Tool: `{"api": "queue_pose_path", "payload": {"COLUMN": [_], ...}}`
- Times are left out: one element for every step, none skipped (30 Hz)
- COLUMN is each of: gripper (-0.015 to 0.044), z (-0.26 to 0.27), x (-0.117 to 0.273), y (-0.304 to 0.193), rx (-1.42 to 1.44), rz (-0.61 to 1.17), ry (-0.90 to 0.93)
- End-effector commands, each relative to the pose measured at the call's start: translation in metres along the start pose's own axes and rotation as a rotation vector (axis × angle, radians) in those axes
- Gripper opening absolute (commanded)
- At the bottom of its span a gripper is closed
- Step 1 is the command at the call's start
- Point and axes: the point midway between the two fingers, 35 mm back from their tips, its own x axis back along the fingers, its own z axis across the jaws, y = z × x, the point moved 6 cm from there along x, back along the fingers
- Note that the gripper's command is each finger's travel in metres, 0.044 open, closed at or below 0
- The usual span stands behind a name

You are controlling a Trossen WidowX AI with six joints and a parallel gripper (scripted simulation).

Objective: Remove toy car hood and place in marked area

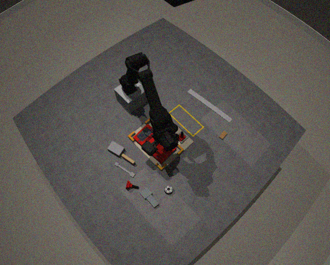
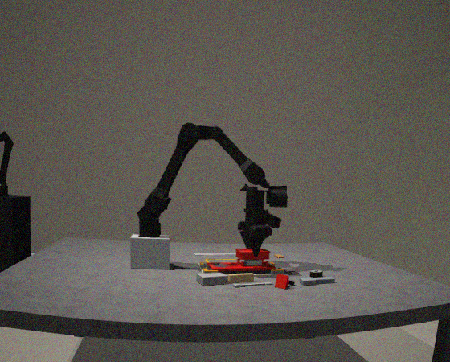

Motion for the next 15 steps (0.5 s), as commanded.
{"api": "queue_pose_path", "payload": {"gripper": [0.0000,0.0000,0.0000,0.0000,0.0000,0.0000,0.0000,0.0000,0.0000,0.0000,0.0000,0.0000,0.0000,0.0000,0.0000], "z": [0.000,0.000,-0.001,-0.001,-0.001,-0.001,-0.001,-0.001,-0.001,-0.001,-0.001,-0.001,-0.001,0.000,0.000], "x": [0.006,0.007,0.009,0.012,0.016,0.020,0.024,0.028,0.033,0.038,0.043,0.047,0.049,0.050,0.050], "y": [0.001,0.001,0.001,0.001,0.001,0.001,0.001,0.001,0.001,0.001,0.001,0.001,0.001,0.001,0.001], "rx": [0.002,0.002,0.002,0.002,0.002,0.002,0.002,0.002,0.002,0.002,0.002,0.002,0.002,0.002,0.002], "rz": [-0.007,-0.007,-0.007,-0.007,-0.007,-0.008,-0.008,-0.008,-0.008,-0.008,-0.008,-0.008,-0.008,-0.008,-0.008], "ry": [-0.003,-0.003,-0.003,-0.003,-0.003,-0.003,-0.003,-0.003,-0.003,-0.003,-0.003,-0.003,-0.003,-0.003,-0.003]}}
